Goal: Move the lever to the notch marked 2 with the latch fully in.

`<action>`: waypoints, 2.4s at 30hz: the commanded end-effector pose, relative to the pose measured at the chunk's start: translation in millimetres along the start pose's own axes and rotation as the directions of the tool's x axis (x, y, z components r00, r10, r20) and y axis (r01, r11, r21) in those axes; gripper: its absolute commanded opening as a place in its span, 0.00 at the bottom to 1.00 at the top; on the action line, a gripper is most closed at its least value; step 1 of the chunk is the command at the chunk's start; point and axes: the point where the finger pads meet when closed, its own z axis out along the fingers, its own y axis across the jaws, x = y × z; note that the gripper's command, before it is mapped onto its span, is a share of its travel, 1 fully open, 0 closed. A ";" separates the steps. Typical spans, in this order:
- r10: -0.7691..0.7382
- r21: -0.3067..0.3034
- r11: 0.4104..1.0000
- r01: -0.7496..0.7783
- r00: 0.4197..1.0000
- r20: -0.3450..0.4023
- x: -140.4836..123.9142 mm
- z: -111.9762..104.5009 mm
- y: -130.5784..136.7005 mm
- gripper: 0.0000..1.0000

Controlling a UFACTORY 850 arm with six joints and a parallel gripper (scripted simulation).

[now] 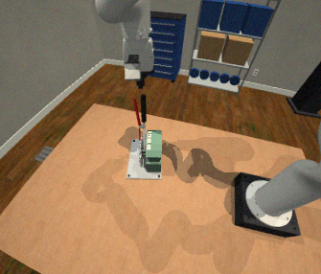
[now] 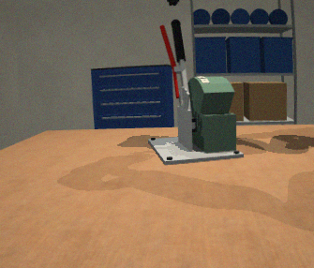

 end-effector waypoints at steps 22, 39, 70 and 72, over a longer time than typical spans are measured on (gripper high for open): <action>0.000 -0.002 1.000 0.000 1.000 0.001 -0.3 -1.2 0.5 0.99; 0.000 -0.002 1.000 0.000 1.000 0.001 -0.3 -1.2 0.5 0.99; 0.000 -0.002 1.000 0.000 1.000 0.001 -0.6 13.1 0.9 0.99; 0.000 -0.002 1.000 0.000 1.000 0.001 -0.7 14.9 1.0 0.99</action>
